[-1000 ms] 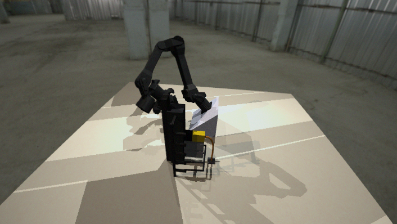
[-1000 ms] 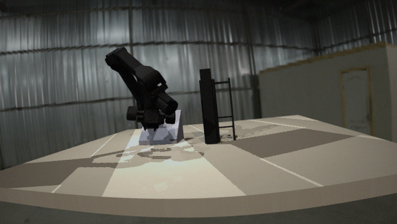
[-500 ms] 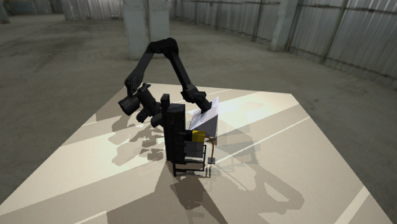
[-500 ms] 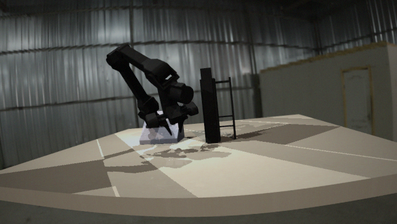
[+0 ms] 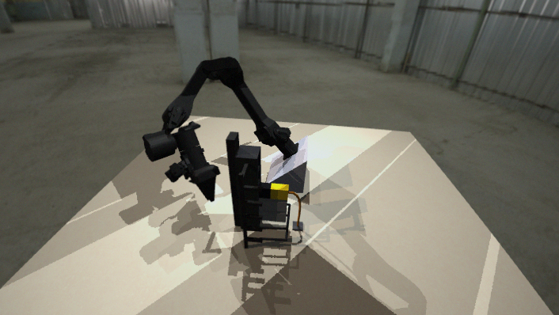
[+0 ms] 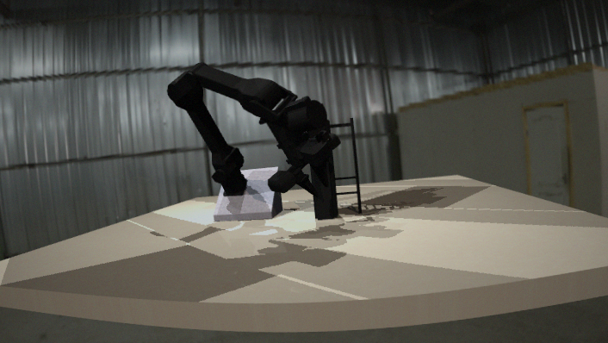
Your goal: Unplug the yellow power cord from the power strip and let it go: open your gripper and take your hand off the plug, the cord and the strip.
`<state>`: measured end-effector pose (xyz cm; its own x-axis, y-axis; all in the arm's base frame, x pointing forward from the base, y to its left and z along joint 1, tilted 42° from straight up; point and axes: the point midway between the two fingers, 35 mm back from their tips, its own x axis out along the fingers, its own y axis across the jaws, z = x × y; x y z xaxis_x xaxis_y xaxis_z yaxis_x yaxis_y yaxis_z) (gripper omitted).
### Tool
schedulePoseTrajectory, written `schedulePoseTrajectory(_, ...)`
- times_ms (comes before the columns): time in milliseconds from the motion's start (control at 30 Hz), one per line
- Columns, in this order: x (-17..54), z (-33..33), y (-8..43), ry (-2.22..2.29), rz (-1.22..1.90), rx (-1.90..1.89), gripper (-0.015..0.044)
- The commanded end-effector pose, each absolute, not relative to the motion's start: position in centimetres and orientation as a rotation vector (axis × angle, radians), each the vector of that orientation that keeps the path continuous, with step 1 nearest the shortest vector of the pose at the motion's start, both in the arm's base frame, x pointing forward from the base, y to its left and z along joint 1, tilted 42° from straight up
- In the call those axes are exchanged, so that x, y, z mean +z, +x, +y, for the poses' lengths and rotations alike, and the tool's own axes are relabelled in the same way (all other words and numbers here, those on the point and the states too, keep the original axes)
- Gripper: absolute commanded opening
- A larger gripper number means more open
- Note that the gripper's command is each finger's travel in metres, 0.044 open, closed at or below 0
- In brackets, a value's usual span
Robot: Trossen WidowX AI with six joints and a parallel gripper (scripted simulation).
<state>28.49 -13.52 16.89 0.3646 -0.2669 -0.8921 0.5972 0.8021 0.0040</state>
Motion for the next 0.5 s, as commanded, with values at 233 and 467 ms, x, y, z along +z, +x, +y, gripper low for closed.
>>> schedulePoseTrajectory(233, 19.5, -7.8, 36.5, 0.091, 0.957, -0.236, 0.016)
schedulePoseTrajectory(467, 20.9, -1.6, 40.7, -0.095, 0.878, -0.006, 0.016)
